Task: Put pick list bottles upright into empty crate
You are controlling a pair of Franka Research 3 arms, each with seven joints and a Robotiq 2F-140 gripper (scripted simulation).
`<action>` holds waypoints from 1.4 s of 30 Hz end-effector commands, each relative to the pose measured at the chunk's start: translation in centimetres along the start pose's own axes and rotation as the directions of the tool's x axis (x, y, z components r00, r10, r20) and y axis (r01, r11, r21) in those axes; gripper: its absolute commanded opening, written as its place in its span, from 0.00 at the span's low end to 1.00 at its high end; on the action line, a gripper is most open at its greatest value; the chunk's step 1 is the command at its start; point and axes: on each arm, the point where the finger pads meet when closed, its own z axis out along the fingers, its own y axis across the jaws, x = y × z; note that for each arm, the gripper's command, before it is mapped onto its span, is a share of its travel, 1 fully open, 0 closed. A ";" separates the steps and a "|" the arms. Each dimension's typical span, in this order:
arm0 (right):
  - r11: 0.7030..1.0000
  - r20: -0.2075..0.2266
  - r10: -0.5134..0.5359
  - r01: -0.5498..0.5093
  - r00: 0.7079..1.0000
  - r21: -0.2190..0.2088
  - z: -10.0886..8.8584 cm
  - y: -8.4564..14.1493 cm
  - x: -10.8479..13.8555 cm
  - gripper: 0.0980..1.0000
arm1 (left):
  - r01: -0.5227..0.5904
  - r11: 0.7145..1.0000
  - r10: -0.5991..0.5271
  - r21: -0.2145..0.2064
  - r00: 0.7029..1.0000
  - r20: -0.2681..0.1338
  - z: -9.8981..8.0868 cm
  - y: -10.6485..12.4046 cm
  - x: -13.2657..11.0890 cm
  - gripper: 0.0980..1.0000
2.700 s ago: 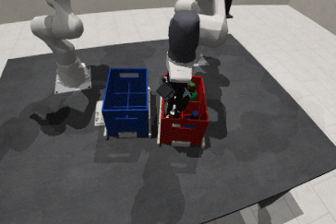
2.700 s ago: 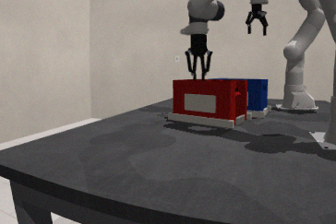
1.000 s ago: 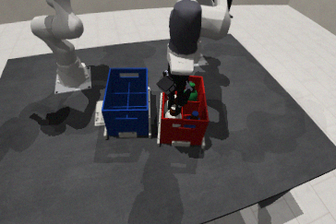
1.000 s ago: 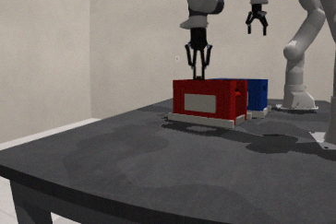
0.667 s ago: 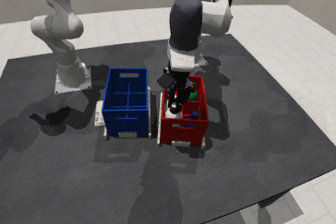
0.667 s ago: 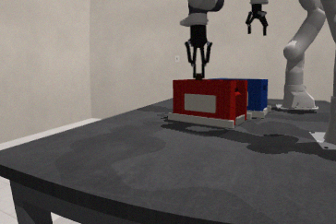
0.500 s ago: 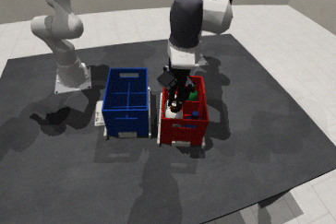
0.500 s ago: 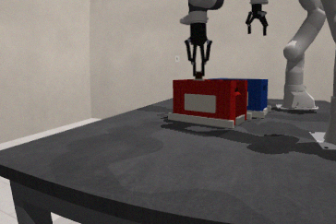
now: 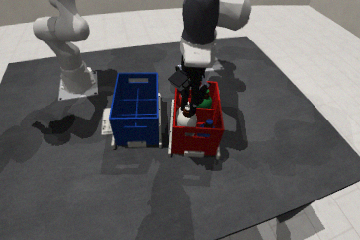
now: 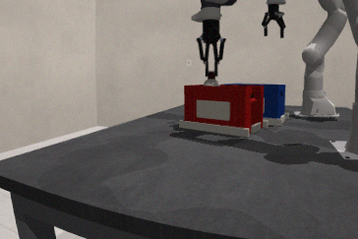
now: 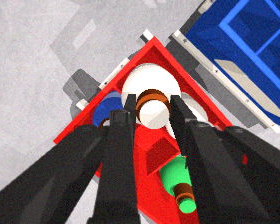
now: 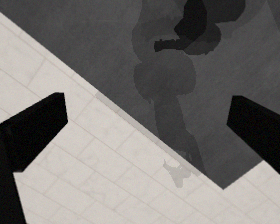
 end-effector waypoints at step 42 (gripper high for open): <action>1.000 -0.004 0.004 -0.004 1.000 0.000 0.0 0.0 0.1 1.00 | -0.004 1.000 0.004 0.000 1.000 -0.005 -7.1 0.1 0.0 0.00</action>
